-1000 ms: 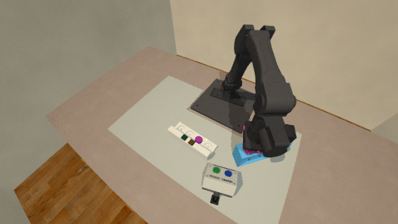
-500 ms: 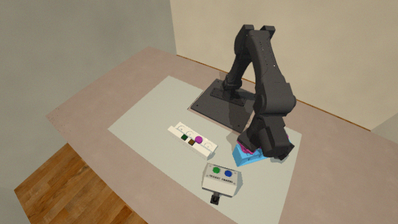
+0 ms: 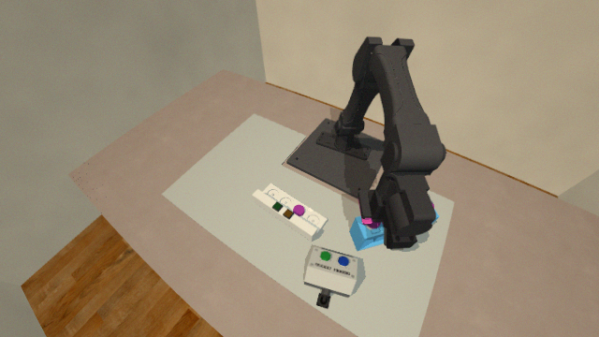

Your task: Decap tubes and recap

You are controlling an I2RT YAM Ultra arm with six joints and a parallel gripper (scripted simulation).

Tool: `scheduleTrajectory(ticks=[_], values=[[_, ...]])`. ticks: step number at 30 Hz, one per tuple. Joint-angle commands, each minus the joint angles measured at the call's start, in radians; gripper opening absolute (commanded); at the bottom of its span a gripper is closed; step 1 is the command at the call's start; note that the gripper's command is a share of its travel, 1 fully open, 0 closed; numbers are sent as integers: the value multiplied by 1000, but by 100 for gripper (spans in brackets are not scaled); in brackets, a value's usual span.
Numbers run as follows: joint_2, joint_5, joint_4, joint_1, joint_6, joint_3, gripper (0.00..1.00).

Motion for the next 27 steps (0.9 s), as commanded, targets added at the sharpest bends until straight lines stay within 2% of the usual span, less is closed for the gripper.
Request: scheduleTrajectory(ticks=[1,4,7,9,10,11,12,13,14,16,18,20,23,27], values=[[-7,0,0,-1,139,5,49],[-7,0,0,-1,384,5,49],[-7,0,0,-1,473,6,49],[-6,0,0,-1,622,6,49],[-6,0,-1,-1,640,7,49],[-6,0,-1,-1,722,7,49],[-5,0,-1,-1,723,7,49],[-5,0,-1,0,807,8,49],[-5,0,-1,0,807,8,49],[-4,0,-1,0,958,9,49],[-4,0,-1,0,958,9,49],[-3,0,-2,0,1135,10,49],[-2,0,-2,0,1224,12,49],[-1,0,-2,1,1474,14,49]])
